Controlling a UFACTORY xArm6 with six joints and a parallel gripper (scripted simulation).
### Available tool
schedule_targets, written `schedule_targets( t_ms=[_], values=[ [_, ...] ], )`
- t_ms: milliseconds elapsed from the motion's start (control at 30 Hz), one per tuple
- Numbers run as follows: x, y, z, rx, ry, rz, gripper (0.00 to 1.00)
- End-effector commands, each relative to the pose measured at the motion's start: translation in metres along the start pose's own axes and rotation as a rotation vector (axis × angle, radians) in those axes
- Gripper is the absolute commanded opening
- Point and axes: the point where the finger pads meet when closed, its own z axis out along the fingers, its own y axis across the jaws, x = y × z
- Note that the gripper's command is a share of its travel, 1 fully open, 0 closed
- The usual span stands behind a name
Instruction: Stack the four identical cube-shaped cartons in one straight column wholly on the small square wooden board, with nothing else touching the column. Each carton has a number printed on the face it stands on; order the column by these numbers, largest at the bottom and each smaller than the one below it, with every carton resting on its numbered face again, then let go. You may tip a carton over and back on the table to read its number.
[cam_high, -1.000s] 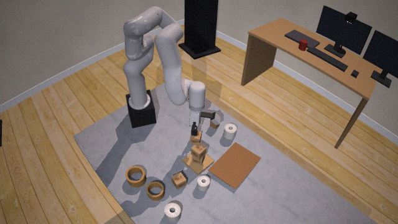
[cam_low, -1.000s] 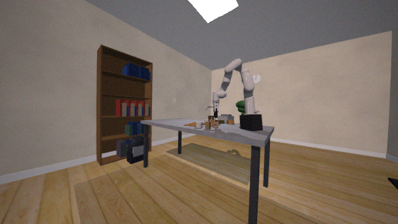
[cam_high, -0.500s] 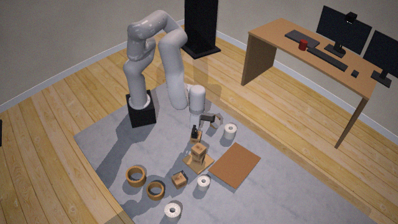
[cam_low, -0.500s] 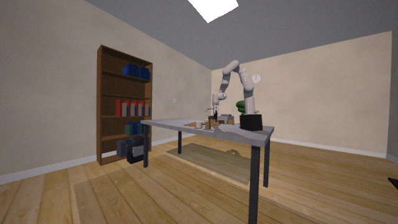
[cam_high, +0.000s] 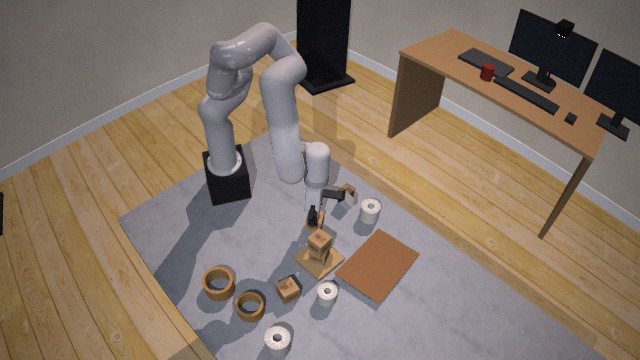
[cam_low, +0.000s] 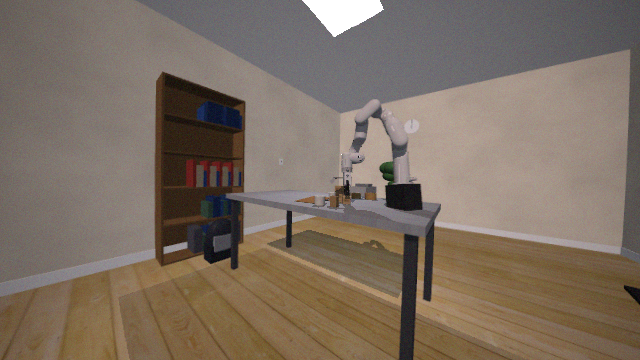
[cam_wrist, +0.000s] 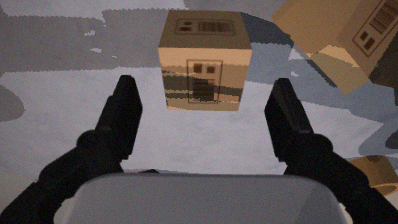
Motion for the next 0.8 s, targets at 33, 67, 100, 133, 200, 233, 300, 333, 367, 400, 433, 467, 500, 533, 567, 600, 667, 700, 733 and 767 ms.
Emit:
schedule_targets(
  t_ms=[33, 67, 100, 133, 200, 233, 300, 333, 367, 400, 433, 467, 500, 533, 567, 600, 667, 700, 733, 767],
  values=[
    [0.002, 0.001, 0.006, -0.006, 0.005, 0.000, 1.00],
    [0.002, 0.001, 0.007, -0.007, 0.005, 0.000, 1.00],
    [0.002, 0.001, 0.008, -0.007, 0.005, 0.000, 1.00],
    [0.003, 0.001, 0.009, -0.007, 0.005, 0.000, 1.00],
    [0.003, 0.001, 0.011, -0.007, 0.005, 0.000, 1.00],
    [0.003, 0.001, 0.012, -0.007, 0.005, 0.000, 1.00],
    [0.003, 0.001, 0.014, -0.007, 0.005, 0.000, 1.00],
    [0.003, 0.001, 0.015, -0.007, 0.005, 0.000, 1.00],
    [0.003, 0.001, 0.016, -0.007, 0.005, 0.000, 1.00],
    [0.003, 0.001, 0.017, -0.007, 0.005, 0.000, 1.00],
    [0.003, 0.001, 0.017, -0.007, 0.005, 0.000, 1.00],
    [0.003, 0.001, 0.017, -0.007, 0.005, 0.000, 1.00],
    [0.003, 0.001, 0.018, -0.007, 0.005, 0.000, 1.00],
    [0.003, 0.001, 0.019, -0.007, 0.005, 0.000, 1.00],
    [0.003, 0.001, 0.020, -0.007, 0.005, 0.000, 1.00],
    [0.003, 0.001, 0.021, -0.007, 0.005, 0.000, 1.00],
    [0.003, 0.001, 0.022, -0.006, 0.005, 0.000, 1.00],
    [0.002, 0.001, 0.023, -0.006, 0.005, 0.000, 1.00],
    [0.002, 0.001, 0.024, -0.006, 0.005, 0.000, 1.00],
    [0.002, 0.001, 0.025, -0.006, 0.005, 0.000, 1.00]
  ],
)
